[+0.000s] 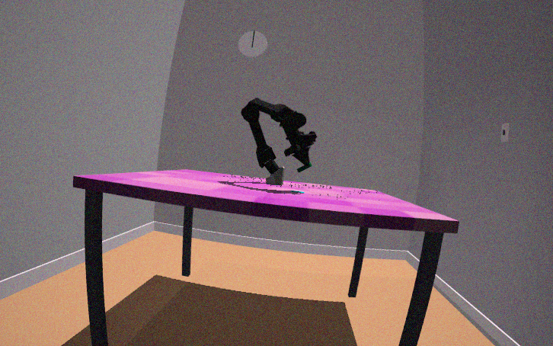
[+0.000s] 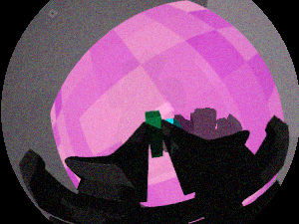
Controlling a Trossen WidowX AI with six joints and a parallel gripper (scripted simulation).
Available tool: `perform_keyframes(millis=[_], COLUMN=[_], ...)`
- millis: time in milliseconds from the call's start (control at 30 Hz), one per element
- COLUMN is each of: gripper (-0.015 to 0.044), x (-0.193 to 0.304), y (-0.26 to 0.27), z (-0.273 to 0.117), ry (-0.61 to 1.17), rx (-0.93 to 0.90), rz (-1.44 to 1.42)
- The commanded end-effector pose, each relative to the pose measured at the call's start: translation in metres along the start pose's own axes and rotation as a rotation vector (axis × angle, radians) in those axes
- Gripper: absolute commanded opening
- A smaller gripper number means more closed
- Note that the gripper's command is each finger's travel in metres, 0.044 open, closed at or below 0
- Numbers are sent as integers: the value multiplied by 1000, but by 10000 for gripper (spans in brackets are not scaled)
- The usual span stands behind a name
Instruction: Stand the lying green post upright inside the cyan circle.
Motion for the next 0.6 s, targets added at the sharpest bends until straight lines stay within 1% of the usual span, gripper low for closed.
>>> perform_keyframes(millis=[0, 567], gripper=[23, 23], x=[2, 14], y=[-1, -8], z=[0, 3], ry=[-28, -146], rx=[-16, -68], rz=[-7, -13])
Point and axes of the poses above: the point midway between the two fingers, 35 mm back from their tips, its own z axis out along the fingers, its own y axis across the jaws, x = y × z, the point moved 10 cm from there along -z, back along the fingers, and after that the axes turned 13 degrees about z, right-handed, at the moved point
